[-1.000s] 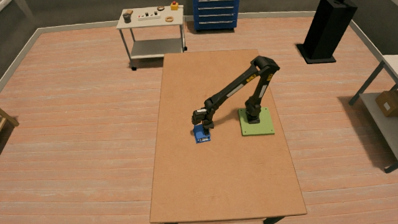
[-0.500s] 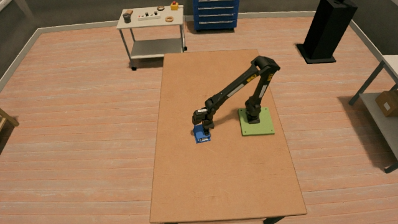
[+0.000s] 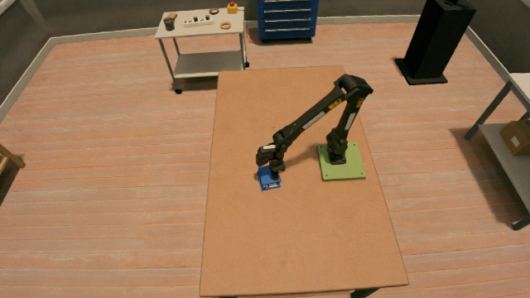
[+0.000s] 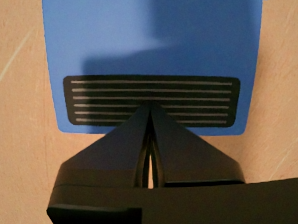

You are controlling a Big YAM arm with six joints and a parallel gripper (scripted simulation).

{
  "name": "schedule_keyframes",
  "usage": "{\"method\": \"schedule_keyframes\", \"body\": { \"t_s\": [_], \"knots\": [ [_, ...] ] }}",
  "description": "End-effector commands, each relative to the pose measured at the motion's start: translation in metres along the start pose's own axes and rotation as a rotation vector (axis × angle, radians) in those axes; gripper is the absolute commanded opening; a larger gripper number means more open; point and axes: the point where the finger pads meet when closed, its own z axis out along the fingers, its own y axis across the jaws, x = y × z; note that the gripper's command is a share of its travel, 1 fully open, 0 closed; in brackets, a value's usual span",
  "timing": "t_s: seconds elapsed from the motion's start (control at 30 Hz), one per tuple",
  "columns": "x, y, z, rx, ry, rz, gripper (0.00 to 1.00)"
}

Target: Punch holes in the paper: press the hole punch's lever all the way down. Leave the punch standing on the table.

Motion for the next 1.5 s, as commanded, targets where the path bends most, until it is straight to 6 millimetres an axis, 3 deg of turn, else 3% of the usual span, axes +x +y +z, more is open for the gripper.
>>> {"method": "schedule_keyframes", "body": {
  "t_s": [0.0,1.47],
  "knots": [
    [0.0367,-0.0155,0.0428,0.029,0.121,0.006,0.0],
    [0.0416,-0.0172,0.0462,0.029,0.121,0.006,0.0]
  ]
}}
